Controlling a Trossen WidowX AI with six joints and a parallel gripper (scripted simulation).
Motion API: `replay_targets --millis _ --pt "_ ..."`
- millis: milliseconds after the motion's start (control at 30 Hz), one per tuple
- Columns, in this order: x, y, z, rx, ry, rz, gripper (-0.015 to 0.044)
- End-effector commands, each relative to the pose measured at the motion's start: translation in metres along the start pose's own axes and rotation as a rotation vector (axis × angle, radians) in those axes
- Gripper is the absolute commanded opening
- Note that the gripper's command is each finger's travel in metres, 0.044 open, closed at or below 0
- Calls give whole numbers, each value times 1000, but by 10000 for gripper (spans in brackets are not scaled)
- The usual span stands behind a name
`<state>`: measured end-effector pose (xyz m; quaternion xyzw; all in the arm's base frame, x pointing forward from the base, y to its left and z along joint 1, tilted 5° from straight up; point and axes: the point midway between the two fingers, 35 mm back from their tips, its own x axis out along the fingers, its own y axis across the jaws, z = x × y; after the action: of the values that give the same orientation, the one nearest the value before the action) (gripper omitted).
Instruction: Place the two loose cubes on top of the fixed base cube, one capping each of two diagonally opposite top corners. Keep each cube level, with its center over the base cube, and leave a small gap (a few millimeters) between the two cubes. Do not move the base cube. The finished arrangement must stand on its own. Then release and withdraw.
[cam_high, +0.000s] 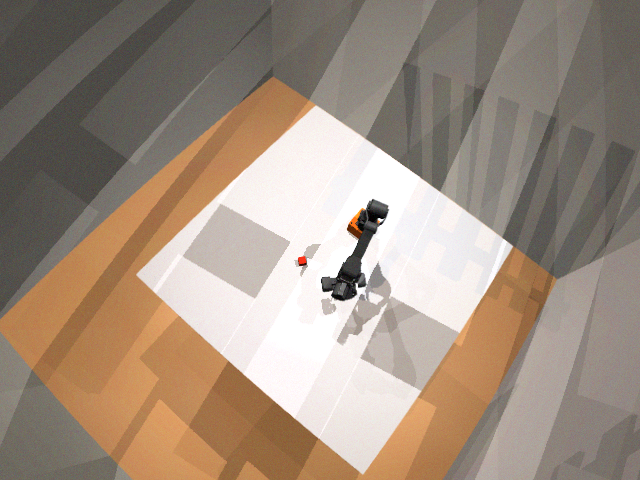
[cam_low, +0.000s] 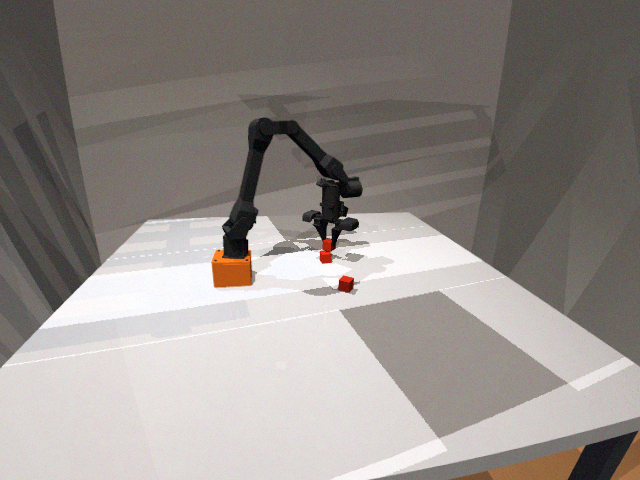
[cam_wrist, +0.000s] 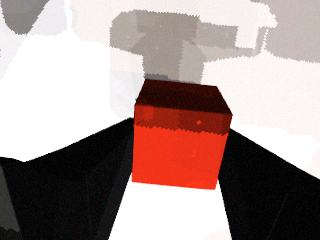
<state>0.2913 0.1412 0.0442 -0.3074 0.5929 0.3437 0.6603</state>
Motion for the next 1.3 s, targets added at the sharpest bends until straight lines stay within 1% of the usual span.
replay_targets --millis 0,600,733,900,1000,1267 --pt "1 0 -1 -4 3 -2 105" --pt "3 0 -1 1 3 -2 105" --pt "3 0 -1 1 3 -2 205" --pt "3 0 -1 1 3 -2 205" --pt "-6 0 -1 0 2 1 205" --pt "-14 0 -1 0 2 1 205"
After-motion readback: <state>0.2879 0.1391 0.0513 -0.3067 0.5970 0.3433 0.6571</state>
